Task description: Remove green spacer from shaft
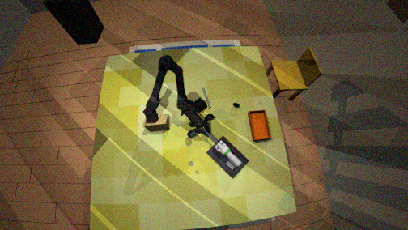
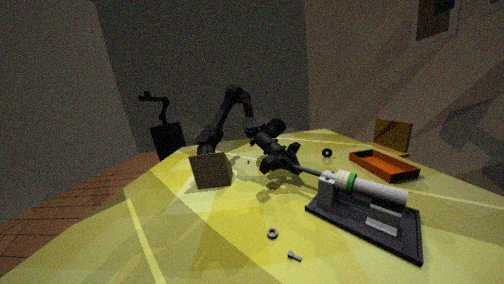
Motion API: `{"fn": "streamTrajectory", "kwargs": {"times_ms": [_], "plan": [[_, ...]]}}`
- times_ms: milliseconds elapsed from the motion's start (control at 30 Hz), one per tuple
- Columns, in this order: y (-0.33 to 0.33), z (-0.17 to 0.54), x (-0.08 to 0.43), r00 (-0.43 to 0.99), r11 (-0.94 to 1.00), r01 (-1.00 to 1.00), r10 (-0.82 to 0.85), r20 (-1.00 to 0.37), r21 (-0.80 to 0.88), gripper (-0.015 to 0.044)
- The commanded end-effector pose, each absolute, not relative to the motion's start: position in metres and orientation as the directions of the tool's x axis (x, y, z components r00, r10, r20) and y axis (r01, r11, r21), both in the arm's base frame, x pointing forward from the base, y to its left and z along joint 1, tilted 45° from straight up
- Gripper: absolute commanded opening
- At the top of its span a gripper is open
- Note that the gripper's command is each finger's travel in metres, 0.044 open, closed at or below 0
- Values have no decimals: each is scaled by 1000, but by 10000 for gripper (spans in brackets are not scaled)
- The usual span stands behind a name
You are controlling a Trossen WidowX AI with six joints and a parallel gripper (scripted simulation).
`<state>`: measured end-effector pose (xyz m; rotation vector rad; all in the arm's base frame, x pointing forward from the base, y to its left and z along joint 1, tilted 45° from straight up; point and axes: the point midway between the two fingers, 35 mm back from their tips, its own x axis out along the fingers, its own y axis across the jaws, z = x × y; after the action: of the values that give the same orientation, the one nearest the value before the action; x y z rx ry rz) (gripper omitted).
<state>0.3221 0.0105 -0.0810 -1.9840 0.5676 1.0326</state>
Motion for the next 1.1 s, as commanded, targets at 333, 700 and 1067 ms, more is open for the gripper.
{"fn": "streamTrajectory", "kwargs": {"times_ms": [333, 700, 1067], "plan": [[11, -80, 320, 562, -568, -688, -22, -827, -452, 0], [12, -80, 319, 562, -568, -688, -22, -827, -452, 0], [12, -79, 318, 562, -568, -688, -22, -827, -452, 0]]}}
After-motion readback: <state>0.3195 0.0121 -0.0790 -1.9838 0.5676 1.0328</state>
